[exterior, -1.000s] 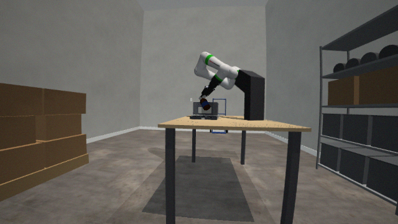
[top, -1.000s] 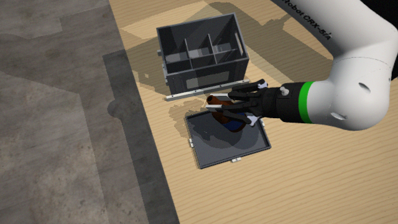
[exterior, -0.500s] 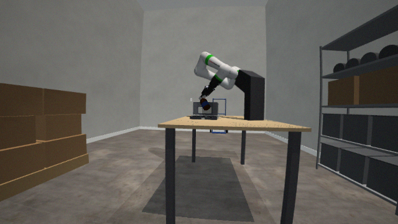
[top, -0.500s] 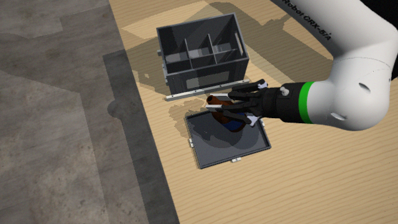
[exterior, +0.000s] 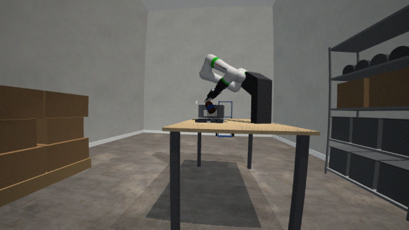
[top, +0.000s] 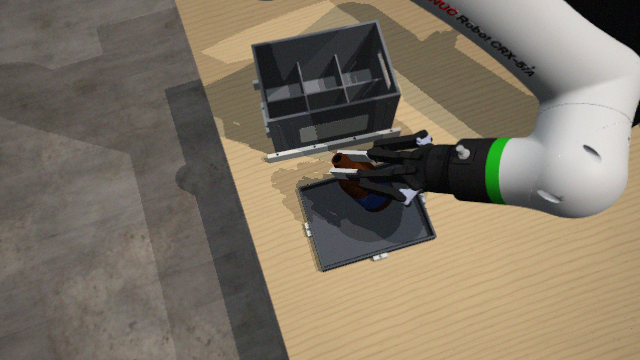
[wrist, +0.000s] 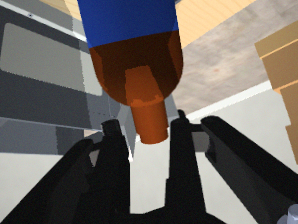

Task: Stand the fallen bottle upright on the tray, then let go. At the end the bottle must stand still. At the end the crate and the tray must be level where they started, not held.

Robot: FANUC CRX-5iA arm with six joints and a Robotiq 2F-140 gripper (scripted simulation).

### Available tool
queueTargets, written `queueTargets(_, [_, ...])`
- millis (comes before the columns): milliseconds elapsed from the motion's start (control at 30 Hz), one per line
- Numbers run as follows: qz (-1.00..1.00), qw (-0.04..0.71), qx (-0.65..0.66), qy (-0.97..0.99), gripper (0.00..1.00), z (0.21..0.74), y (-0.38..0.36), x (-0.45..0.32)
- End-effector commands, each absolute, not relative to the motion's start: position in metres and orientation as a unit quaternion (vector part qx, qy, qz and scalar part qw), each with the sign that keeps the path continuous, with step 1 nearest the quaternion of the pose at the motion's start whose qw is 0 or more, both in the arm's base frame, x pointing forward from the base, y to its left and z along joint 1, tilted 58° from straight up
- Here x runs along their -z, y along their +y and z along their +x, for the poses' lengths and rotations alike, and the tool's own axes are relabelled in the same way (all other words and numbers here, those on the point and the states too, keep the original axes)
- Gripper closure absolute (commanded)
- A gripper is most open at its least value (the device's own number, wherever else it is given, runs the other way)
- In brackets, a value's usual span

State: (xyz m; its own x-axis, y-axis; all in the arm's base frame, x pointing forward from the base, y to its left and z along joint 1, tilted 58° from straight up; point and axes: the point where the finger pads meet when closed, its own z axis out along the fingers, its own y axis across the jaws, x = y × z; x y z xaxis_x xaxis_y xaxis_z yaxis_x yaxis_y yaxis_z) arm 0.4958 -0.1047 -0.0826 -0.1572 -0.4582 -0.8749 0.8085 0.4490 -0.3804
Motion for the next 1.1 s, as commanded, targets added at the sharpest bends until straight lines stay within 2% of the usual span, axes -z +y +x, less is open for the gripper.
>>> queueTargets(0, [0.149,0.636,0.503,0.566,1.0,0.4958,-0.1048,0.0828])
queueTargets(1067, [0.123,0.663,0.509,0.535,1.0,0.4944,-0.1041,0.0856])
